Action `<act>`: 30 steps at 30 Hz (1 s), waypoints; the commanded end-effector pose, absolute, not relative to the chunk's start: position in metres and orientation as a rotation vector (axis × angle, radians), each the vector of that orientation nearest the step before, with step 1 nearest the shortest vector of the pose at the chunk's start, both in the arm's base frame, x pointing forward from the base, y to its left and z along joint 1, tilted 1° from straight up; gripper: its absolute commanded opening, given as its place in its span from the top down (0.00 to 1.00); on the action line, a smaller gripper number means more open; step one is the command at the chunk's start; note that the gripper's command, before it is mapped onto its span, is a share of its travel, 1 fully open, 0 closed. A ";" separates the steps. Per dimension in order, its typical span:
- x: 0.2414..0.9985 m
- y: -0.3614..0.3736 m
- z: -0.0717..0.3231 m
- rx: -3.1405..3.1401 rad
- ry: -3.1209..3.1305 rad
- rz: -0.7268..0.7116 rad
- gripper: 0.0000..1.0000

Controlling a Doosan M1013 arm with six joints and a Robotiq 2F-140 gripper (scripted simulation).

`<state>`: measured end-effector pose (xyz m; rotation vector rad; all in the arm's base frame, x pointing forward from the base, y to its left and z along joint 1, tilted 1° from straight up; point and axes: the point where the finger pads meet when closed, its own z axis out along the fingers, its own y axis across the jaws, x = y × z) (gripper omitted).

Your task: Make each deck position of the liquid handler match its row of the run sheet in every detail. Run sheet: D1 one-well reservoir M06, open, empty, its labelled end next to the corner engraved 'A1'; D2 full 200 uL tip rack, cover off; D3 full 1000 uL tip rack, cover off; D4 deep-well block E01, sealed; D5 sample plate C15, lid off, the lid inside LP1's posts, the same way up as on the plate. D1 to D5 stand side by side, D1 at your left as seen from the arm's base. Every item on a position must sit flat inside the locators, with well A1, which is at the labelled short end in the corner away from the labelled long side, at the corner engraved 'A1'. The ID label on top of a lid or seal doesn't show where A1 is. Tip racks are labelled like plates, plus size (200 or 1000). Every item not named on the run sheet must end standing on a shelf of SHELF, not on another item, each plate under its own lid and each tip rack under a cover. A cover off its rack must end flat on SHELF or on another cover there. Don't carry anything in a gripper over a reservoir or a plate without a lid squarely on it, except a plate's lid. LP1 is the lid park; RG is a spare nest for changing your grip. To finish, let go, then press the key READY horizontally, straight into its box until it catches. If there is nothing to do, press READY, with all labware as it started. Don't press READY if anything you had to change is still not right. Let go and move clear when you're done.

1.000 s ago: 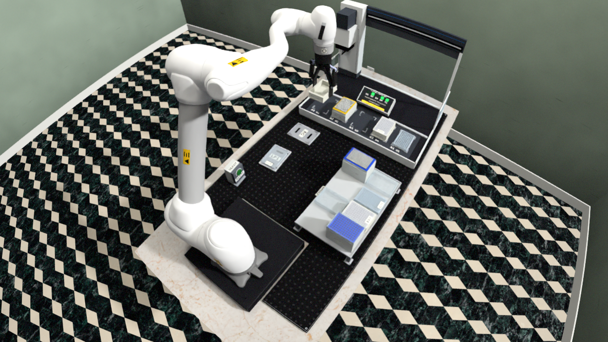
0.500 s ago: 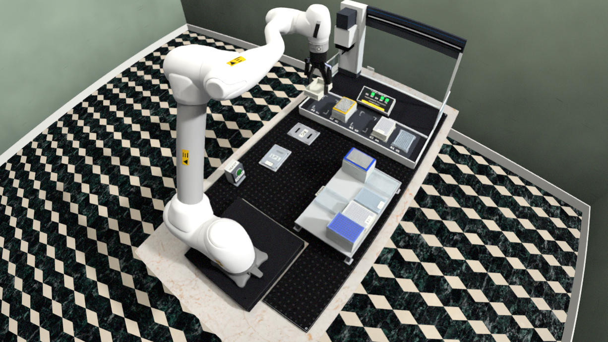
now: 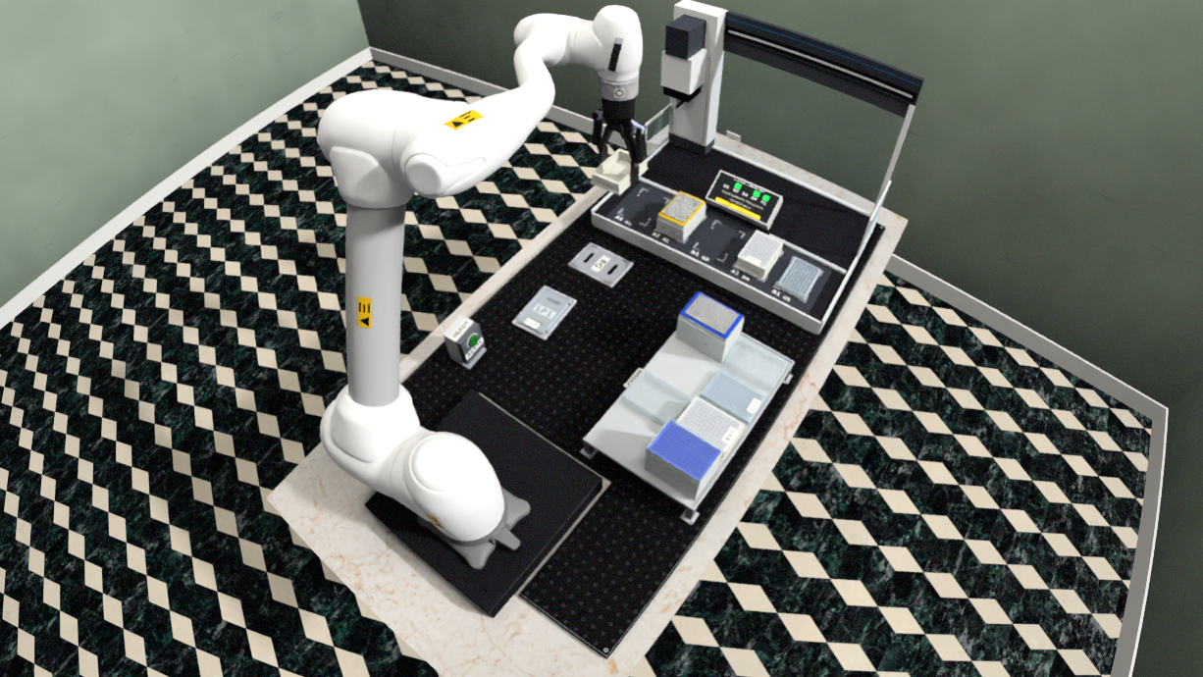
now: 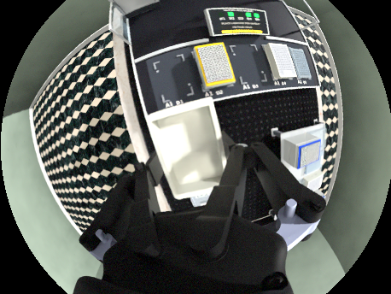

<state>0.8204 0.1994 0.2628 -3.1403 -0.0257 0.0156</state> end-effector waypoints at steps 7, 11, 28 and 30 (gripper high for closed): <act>0.821 0.220 0.264 -3.140 -0.026 0.013 0.90; 0.821 0.226 0.264 -3.140 -0.026 0.013 0.90; 0.856 0.226 0.264 -3.140 -0.026 0.013 0.90; 0.856 0.226 0.264 -3.140 -0.026 0.013 0.90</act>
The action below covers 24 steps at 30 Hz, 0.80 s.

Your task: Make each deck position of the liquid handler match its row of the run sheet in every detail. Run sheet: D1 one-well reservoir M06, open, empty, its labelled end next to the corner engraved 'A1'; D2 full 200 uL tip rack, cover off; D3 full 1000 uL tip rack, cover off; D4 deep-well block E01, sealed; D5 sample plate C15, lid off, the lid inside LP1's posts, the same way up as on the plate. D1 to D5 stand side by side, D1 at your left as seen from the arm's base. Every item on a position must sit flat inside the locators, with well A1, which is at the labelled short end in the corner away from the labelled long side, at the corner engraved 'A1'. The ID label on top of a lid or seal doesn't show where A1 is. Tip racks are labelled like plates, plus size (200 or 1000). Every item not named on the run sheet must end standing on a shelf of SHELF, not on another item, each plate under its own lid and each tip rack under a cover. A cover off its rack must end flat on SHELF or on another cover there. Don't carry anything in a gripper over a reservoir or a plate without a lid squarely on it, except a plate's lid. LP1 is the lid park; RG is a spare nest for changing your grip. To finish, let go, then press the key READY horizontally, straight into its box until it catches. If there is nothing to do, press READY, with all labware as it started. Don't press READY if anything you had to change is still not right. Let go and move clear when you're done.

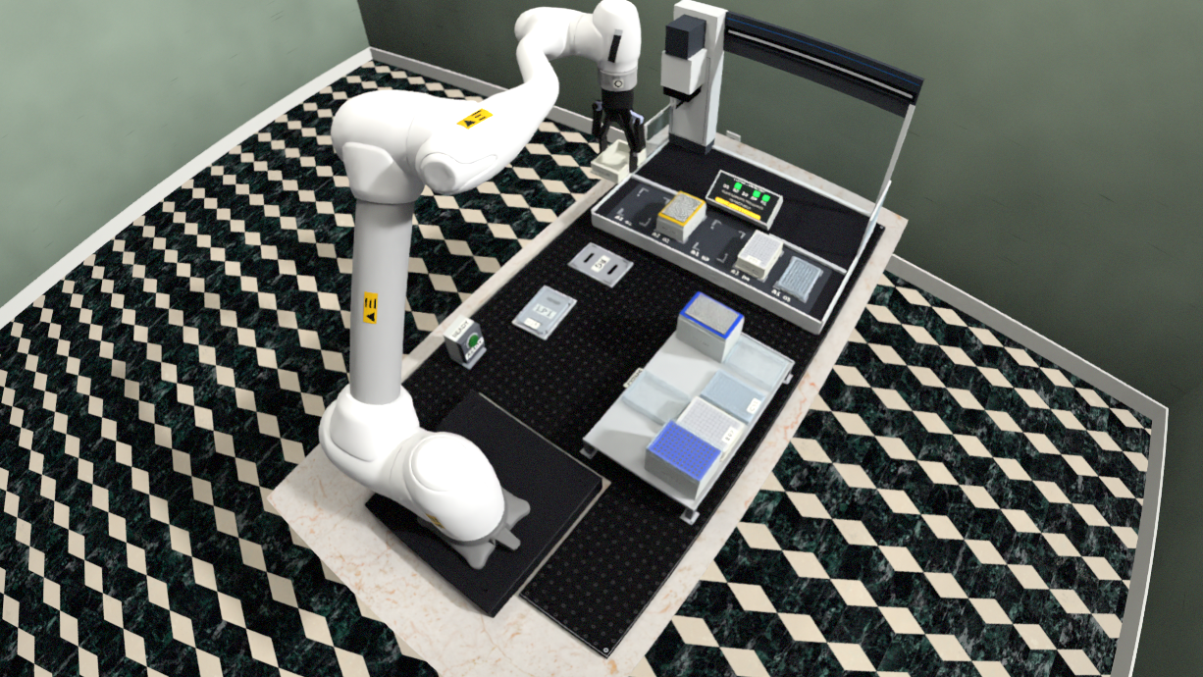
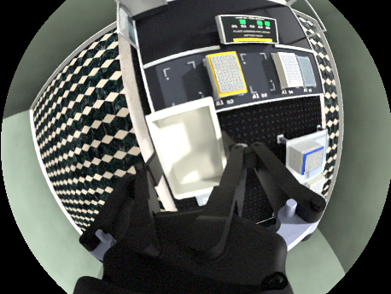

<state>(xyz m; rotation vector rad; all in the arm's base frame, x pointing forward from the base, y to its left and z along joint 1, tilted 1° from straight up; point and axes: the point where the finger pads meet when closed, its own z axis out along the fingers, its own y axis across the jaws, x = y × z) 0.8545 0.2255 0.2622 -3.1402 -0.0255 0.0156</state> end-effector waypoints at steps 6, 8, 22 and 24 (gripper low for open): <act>0.870 0.226 0.264 -3.140 -0.026 0.013 0.90; 0.875 0.226 0.264 -3.140 -0.026 0.013 0.90; 0.903 0.225 0.263 -3.140 -0.026 0.013 0.90; 0.907 0.225 0.263 -3.140 -0.026 0.013 0.90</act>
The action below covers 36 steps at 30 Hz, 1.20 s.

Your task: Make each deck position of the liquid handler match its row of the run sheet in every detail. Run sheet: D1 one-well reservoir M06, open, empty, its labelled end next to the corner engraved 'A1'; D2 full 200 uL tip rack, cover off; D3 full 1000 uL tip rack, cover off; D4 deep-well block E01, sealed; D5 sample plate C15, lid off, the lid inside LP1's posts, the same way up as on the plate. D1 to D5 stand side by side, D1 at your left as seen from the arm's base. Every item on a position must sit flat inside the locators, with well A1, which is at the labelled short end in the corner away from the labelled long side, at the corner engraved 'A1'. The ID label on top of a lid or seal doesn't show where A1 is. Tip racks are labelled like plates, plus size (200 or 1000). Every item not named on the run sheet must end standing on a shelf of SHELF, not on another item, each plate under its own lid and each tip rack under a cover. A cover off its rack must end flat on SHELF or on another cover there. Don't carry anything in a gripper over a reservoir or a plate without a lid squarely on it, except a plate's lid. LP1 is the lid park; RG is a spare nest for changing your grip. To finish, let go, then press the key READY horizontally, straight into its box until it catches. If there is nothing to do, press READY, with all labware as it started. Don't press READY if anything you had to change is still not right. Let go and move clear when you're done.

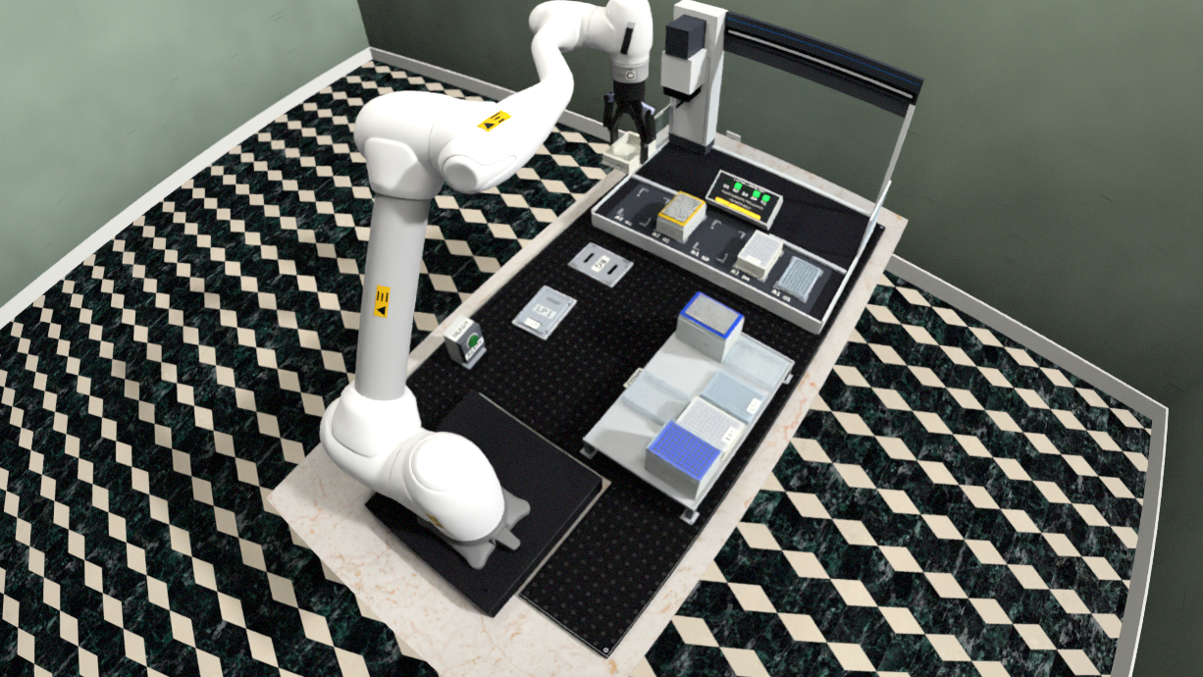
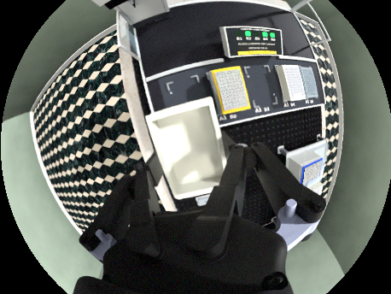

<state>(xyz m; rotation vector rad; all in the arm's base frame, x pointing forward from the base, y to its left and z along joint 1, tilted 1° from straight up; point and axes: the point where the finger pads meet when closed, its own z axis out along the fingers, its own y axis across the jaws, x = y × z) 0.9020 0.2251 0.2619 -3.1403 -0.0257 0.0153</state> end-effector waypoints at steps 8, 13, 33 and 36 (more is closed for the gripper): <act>0.926 0.225 0.263 -3.140 -0.026 0.013 0.90; 0.933 0.225 0.263 -3.140 -0.026 0.013 0.90; 0.975 0.224 0.263 -3.140 -0.026 0.013 0.90; 0.979 0.224 0.263 -3.140 -0.026 0.013 0.90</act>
